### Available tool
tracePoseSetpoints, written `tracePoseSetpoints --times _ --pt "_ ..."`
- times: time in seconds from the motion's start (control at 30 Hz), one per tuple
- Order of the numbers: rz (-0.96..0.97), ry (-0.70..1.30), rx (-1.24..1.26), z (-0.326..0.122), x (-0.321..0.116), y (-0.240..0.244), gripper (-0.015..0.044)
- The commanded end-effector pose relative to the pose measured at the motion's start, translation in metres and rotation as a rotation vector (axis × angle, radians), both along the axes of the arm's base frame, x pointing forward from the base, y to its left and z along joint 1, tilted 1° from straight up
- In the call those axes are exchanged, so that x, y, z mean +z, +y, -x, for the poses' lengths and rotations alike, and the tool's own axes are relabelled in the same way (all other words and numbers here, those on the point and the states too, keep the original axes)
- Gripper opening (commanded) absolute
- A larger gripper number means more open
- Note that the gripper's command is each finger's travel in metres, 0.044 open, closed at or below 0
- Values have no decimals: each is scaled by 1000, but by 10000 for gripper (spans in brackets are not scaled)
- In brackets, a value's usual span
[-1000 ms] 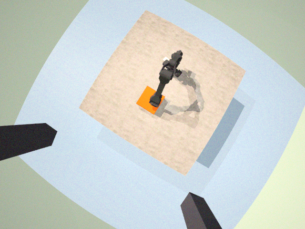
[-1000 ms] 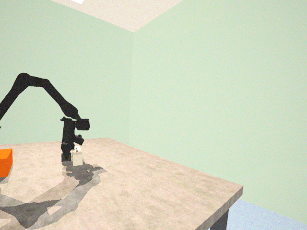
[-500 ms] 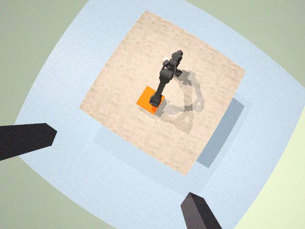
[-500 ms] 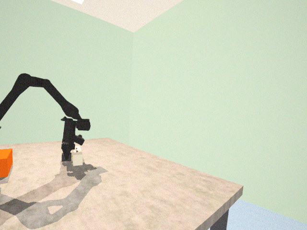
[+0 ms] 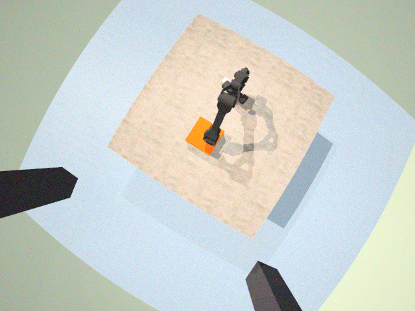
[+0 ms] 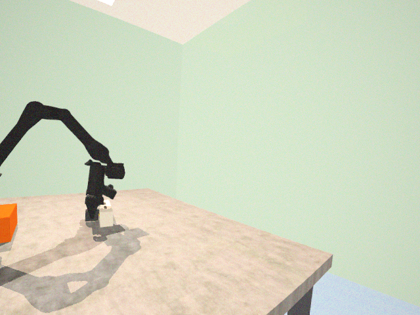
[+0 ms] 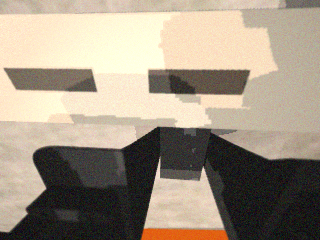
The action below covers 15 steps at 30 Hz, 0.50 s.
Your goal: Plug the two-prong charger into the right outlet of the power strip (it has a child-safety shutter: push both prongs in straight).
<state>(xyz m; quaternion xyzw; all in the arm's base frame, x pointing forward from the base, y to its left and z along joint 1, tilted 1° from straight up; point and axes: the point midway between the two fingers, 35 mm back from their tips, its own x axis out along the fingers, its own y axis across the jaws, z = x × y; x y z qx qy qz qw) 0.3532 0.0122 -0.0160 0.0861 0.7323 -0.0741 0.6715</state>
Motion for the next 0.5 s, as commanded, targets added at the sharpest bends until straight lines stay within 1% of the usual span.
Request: tracePoseSetpoints --times 0.0,0.47 --pt "6 -39 -3 -14 0 -3 0" --pt "6 -39 -3 -15 0 -3 0"
